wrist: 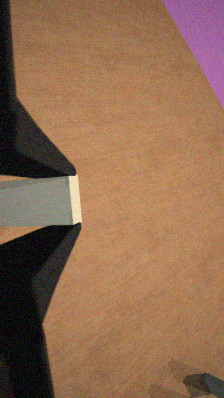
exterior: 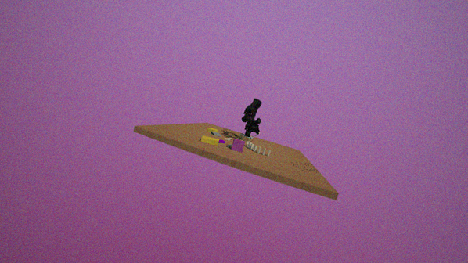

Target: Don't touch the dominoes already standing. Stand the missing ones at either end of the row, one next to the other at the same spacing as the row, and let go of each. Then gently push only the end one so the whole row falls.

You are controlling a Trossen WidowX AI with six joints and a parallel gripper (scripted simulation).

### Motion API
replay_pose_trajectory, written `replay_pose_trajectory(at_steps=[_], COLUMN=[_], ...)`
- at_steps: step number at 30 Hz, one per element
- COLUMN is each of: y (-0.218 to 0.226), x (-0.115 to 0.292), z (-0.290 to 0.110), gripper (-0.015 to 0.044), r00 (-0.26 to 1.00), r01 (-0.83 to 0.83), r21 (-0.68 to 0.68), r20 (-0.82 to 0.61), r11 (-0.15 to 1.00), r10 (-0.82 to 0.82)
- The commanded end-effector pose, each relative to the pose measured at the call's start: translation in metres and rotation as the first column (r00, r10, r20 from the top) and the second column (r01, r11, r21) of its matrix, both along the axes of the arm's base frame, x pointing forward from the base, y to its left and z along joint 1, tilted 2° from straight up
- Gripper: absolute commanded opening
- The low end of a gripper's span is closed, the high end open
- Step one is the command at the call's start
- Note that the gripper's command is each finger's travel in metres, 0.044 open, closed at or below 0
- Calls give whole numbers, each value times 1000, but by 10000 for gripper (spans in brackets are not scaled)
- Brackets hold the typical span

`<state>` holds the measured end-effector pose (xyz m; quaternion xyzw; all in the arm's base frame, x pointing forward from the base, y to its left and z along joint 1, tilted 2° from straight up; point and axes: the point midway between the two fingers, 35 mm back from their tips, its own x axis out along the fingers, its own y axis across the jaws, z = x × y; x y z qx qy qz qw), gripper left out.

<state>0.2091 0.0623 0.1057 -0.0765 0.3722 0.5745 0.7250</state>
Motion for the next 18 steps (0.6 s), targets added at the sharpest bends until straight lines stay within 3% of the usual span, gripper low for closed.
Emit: replay_pose_trajectory(at_steps=[1,18], y=[-2,-21], x=[-1,1], z=[-1,13], gripper=[107,107], r00=[998,861], r01=[29,157], r21=[86,433], r20=[58,381], r11=[996,888], r10=[-34,-338])
